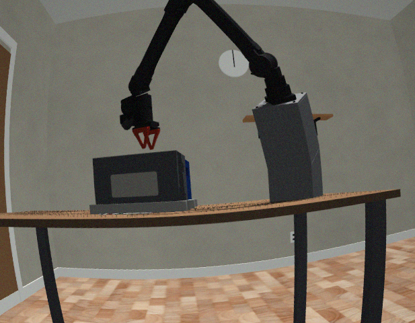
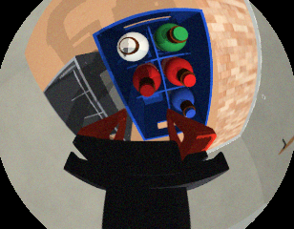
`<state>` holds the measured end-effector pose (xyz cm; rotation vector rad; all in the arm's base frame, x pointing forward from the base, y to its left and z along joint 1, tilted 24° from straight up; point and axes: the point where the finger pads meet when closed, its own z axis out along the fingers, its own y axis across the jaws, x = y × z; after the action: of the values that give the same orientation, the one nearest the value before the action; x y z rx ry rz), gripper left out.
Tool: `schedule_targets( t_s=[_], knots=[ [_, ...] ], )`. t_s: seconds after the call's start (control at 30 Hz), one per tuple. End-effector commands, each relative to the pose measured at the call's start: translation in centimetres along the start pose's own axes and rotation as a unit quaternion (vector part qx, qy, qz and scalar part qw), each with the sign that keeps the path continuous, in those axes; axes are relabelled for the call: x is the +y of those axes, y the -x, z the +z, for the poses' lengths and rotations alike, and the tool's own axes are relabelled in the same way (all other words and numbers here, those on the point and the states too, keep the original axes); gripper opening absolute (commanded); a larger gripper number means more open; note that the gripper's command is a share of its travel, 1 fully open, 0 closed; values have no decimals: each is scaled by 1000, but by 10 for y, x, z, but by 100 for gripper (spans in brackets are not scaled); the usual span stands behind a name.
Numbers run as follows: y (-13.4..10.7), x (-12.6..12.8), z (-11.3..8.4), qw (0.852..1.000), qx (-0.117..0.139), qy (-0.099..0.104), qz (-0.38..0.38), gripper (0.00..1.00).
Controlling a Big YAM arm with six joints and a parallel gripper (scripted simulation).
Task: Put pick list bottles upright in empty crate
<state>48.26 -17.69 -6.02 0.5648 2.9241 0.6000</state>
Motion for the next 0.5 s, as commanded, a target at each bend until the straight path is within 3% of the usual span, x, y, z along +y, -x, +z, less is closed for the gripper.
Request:
schedule_targets(
  t_s=[0.0, 0.13, 0.47],
  knots=[
    [12, -5, -20, 997, -20, -3, -78, 61],
    [12, -5, -20, 994, -20, -3, -104, 61],
    [12, -5, -20, 967, -18, -7, -252, 61]
  ],
)
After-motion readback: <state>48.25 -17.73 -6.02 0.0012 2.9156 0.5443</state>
